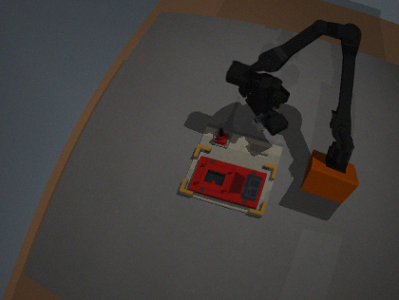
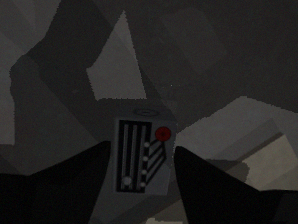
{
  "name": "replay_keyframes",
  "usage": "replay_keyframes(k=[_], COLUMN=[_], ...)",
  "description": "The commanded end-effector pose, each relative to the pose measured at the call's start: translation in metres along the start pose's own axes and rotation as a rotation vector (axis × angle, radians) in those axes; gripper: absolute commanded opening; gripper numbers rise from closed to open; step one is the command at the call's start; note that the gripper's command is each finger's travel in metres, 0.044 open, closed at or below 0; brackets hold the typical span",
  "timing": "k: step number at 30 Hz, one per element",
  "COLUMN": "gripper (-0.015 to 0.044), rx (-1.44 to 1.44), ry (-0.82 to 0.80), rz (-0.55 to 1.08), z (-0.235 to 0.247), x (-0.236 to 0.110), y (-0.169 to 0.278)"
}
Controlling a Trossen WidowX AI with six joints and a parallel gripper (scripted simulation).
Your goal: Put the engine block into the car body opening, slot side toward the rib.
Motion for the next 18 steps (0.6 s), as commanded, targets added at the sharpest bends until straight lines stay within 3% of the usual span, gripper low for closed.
replay_keyframes(k=[1, 6, 10, 18], gripper=[0.0138, 0.0105, 0.0000, 0.0000], rx=[-0.005, -0.005, -0.006, -0.009], ry=[-0.001, -0.001, 0.000, 0.004], rz=[-0.001, -0.001, 0.000, 0.007], z=[0.000, 0.000, 0.000, 0.003], x=[0.000, 0.000, -0.002, -0.021], y=[0.000, 0.000, 0.001, 0.004])
Point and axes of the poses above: the point midway between the two fingers, 35 mm back from their tips, its own x axis out along the fingers, its own z axis across the jaws, y = z × x, the point moved 2 cm from there along -x, back along the fingers, and after that the axes turned 5 degrees about -x, right-handed, at the moved point
